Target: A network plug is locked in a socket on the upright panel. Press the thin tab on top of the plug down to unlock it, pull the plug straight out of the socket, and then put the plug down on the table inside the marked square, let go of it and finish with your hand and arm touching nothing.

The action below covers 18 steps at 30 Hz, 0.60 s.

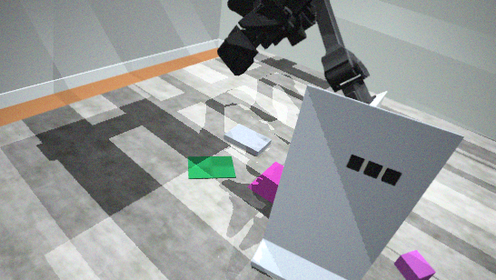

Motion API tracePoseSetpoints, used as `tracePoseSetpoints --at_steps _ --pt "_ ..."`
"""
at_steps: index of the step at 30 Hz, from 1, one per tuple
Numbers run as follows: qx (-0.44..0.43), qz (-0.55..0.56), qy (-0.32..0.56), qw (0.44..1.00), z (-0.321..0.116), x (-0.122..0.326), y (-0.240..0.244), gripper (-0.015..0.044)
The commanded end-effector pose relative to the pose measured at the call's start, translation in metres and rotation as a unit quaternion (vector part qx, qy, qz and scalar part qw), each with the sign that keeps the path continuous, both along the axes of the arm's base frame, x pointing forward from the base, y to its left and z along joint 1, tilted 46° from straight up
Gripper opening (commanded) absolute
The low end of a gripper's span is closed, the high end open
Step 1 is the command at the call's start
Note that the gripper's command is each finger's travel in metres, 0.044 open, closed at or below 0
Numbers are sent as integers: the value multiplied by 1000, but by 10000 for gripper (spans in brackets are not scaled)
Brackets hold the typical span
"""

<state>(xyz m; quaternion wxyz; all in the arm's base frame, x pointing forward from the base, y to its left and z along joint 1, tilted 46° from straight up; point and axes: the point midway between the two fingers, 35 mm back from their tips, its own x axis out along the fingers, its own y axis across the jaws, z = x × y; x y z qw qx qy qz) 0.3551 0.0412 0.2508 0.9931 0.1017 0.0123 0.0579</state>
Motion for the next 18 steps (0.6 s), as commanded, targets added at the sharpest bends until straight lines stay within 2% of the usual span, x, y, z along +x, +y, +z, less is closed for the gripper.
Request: tracePoseSetpoints --at_steps 1,18 --pt "26 8 20 999 -25 5 8 156" --pt "132 38 91 986 -114 3 43 156"
